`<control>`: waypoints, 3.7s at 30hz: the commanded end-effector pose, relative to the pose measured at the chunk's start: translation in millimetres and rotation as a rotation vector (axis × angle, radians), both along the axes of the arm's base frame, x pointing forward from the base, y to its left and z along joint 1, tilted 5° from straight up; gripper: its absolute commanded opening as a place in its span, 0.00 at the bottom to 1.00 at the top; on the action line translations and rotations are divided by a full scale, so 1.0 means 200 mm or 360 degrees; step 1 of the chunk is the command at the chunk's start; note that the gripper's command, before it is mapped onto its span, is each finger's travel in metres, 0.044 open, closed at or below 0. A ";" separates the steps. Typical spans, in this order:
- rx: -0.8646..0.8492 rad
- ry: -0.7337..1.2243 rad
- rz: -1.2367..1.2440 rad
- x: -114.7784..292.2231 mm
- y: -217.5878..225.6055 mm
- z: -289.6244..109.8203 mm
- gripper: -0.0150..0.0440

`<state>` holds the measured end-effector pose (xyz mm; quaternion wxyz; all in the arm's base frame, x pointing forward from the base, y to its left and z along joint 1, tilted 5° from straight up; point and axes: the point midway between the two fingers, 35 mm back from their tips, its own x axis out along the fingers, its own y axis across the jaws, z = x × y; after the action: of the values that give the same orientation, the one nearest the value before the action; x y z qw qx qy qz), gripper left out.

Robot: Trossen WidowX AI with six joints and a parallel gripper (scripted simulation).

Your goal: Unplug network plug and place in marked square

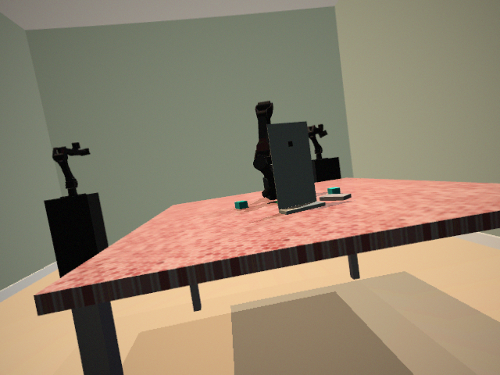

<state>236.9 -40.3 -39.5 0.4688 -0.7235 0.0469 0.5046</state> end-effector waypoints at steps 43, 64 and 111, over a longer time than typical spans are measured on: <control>-0.0002 -0.0001 0.0000 -0.06 -0.07 0.23 0.52; -0.0003 -0.0001 0.0000 -0.07 -0.07 0.37 0.52; -0.0003 0.0002 -0.0001 -0.13 -0.08 0.93 0.52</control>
<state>211.7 -57.5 133.9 0.4701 -0.7209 0.0502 0.5067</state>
